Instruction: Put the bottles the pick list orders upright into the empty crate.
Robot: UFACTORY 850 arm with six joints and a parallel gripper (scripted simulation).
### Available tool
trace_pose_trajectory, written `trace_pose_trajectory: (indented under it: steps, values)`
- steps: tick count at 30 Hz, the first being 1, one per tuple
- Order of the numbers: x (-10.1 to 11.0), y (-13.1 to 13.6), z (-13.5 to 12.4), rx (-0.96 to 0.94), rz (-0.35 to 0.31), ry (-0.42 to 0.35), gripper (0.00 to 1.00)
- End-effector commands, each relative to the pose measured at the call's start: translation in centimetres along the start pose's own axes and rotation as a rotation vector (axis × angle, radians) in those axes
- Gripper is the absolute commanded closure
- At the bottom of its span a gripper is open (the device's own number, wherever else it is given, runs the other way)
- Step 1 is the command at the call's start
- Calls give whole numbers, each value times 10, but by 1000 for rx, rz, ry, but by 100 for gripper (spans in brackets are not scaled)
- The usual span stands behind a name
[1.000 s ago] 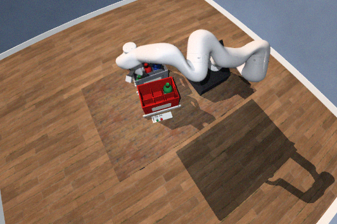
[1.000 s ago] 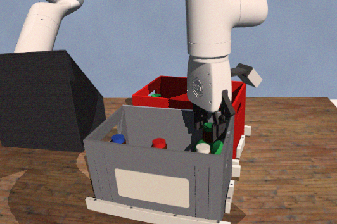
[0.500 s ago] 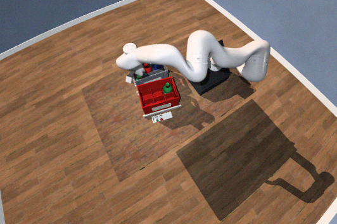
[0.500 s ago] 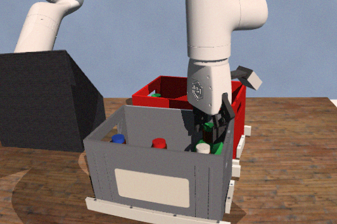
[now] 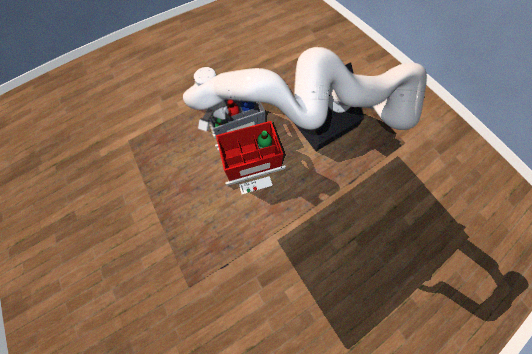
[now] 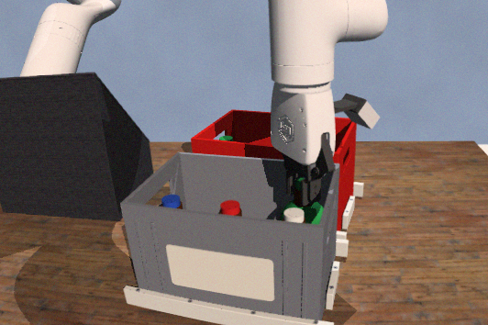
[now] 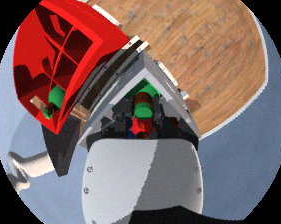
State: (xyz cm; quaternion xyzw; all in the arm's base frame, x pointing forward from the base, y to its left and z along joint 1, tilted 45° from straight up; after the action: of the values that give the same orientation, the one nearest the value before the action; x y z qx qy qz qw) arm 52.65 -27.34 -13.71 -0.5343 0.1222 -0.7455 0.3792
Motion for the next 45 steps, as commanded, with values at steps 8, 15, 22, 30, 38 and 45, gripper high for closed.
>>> trace_pose_trajectory:
  steps: [8, 15, 22, 30, 38, 45]
  values:
    - [1, 1, 1, 1, -2, 1, 100]
    - [1, 1, 1, 1, -2, 1, 100]
    - [1, 1, 1, 1, -2, 1, 100]
    - [1, 1, 1, 1, -2, 1, 100]
    - [13, 1, 1, 1, -2, 1, 100]
    - [21, 1, 1, 1, -2, 1, 100]
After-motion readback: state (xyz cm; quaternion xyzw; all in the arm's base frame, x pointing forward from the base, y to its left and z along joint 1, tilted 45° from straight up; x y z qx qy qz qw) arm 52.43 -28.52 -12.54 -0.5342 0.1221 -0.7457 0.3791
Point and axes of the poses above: the point where the finger pads meet when closed, its own x axis back along the fingers, its own y axis across the jaws, z = x × y, the point moved 9 cm from there along x, back along the fingers, and after that the axes turned 2 degrees about -x, right-handed, at the moved point
